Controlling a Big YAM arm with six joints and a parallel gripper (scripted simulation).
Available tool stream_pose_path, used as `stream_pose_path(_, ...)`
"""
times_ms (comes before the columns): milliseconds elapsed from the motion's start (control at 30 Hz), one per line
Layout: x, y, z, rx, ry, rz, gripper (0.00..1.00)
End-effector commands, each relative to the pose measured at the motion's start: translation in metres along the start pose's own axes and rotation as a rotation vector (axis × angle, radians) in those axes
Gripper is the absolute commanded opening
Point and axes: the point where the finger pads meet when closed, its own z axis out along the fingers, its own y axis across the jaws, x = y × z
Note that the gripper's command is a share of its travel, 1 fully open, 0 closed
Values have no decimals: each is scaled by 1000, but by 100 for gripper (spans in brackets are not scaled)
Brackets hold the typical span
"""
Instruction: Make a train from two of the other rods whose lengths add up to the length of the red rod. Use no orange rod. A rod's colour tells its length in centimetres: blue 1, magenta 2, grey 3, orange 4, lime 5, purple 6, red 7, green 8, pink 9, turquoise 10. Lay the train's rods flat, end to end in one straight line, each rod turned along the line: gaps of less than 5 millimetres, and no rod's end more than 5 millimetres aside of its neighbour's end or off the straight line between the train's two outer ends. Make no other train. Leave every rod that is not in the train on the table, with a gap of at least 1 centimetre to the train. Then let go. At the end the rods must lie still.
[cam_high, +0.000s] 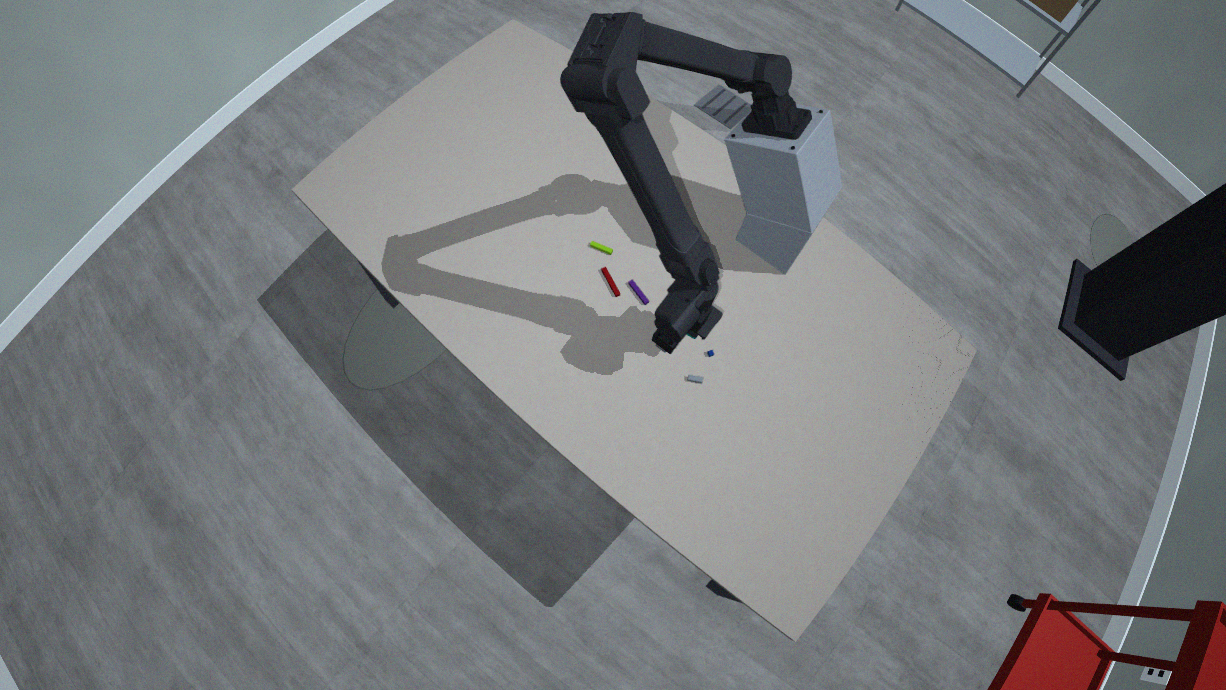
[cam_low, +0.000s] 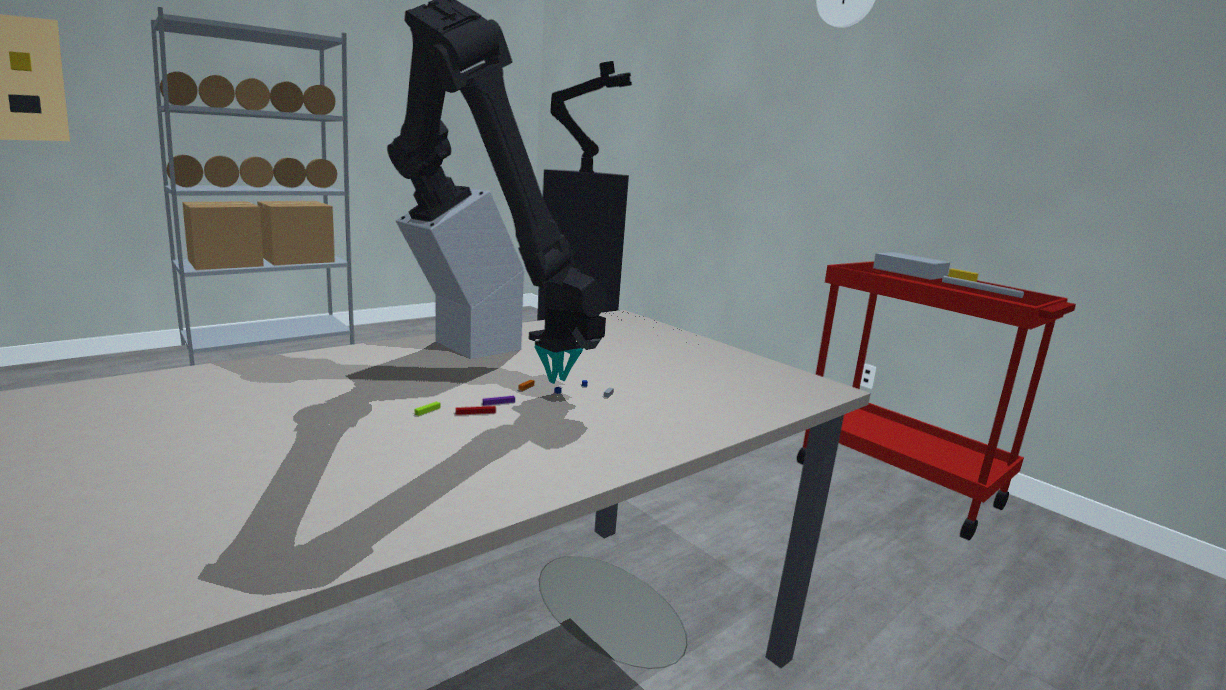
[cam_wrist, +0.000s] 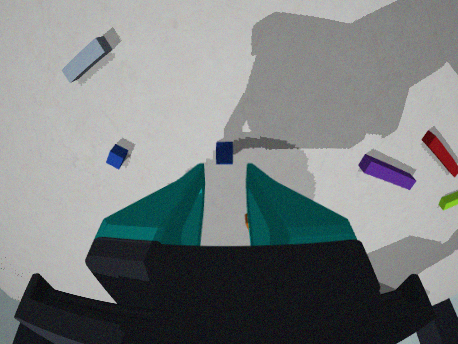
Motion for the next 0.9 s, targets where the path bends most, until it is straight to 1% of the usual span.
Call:
stream_pose_path(0, 7, 6, 5, 3, 3, -3, 24)
stream_pose_path(867, 9, 7, 5, 3, 3, -3, 24)
